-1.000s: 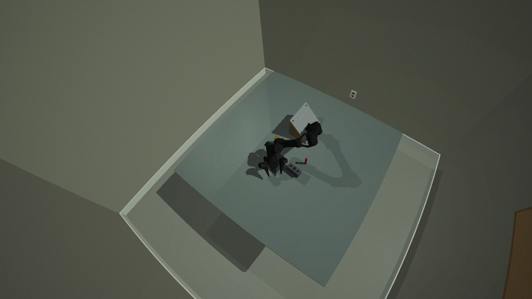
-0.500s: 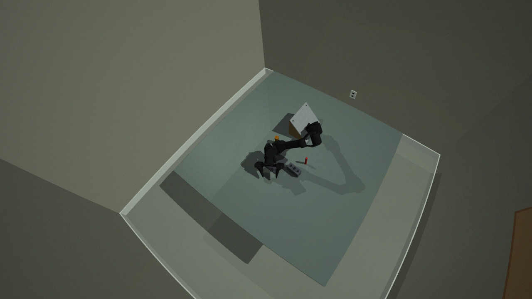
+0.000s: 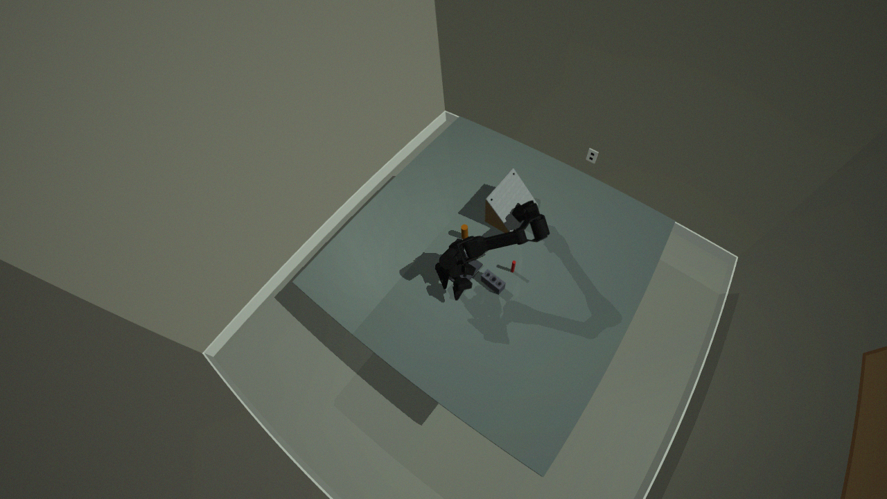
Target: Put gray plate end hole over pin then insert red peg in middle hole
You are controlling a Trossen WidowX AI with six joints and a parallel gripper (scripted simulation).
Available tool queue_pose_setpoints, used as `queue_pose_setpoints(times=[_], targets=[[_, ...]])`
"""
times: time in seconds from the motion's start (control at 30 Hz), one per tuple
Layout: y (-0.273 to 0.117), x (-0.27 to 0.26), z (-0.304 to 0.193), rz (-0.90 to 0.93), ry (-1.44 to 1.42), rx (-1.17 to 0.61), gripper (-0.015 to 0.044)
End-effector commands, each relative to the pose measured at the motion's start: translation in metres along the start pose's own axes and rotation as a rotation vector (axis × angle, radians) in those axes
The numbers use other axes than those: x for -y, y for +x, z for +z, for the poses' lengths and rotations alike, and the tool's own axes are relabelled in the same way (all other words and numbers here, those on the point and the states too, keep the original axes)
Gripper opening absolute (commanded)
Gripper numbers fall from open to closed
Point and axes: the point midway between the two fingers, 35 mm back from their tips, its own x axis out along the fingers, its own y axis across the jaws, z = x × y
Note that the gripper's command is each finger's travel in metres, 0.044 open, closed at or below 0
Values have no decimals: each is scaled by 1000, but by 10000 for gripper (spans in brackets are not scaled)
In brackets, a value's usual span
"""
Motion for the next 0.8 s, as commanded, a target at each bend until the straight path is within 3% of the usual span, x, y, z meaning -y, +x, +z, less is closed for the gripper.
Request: queue_pose_setpoints(times=[0.0,0.77], targets=[[-35,36,34,298,594,21,440],[-100,82,127,692,1219,98,440]])
